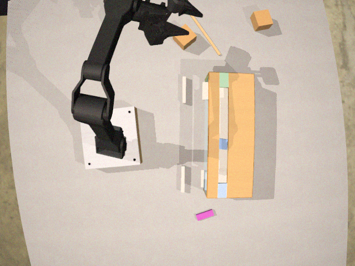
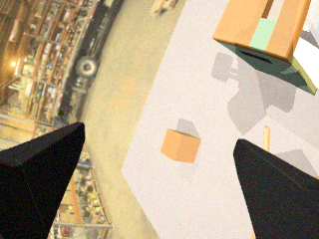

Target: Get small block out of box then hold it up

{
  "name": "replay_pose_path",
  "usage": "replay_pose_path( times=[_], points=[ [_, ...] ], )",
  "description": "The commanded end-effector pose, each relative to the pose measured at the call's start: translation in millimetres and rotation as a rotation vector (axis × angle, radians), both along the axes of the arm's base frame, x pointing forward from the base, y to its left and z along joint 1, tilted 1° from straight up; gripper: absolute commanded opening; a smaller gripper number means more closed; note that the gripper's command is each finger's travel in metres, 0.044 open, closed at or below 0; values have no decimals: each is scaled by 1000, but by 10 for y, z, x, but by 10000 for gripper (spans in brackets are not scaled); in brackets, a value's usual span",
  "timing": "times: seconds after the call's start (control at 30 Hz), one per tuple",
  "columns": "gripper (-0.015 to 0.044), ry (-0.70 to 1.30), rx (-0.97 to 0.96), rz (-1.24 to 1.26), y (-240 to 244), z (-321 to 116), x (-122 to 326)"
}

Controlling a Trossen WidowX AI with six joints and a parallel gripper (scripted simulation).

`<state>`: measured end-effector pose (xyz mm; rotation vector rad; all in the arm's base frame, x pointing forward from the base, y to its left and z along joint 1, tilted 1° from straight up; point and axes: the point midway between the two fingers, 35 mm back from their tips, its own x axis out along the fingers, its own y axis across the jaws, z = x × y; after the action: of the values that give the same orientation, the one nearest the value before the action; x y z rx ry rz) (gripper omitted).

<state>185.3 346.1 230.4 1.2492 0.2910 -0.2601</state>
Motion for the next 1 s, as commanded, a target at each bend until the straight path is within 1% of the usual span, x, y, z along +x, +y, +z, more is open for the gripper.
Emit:
replay_pose_path(
  times=[0.0,0.07,0.2,0.3,0.4,0.5,0.7,0.97],
  points=[
    [400,7,-6,-4,-16,-10,23],
    [400,66,-54,-35,-147,-88,201],
    [400,262,-170,-115,-602,-317,661],
    [400,417,-224,-158,-978,-473,918],
    [400,581,-239,-192,-1379,-643,1050],
    [400,704,-235,-207,-1676,-745,1131],
    [400,975,-149,-184,-2336,-907,1221],
    [400,1187,96,-79,-3027,-975,1155]
  ],
)
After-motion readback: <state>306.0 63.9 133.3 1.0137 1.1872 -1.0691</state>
